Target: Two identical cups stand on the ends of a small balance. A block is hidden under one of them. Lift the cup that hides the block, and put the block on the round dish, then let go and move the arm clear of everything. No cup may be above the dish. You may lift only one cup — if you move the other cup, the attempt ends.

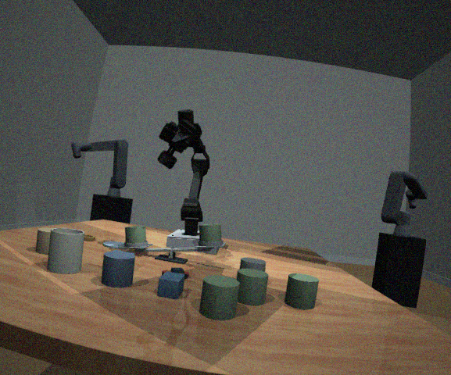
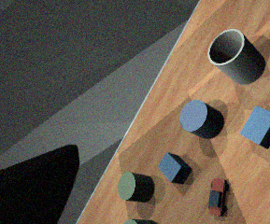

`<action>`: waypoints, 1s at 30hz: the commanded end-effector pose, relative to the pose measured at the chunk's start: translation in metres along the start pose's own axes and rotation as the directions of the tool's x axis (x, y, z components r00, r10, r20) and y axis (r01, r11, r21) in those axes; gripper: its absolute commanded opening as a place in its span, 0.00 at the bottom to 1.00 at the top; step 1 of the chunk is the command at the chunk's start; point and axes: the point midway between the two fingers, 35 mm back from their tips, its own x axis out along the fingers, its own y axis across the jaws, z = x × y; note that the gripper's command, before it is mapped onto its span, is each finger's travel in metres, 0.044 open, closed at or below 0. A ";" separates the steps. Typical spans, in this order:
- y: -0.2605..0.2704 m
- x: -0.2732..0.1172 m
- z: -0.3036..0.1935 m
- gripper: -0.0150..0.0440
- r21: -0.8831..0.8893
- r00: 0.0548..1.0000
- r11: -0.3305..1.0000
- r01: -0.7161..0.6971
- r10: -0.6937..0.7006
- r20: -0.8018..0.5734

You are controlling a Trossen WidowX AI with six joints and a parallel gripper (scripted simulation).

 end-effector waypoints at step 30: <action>-0.112 -0.063 -0.120 1.00 -0.840 0.962 0.536 -0.087 -0.172 -0.210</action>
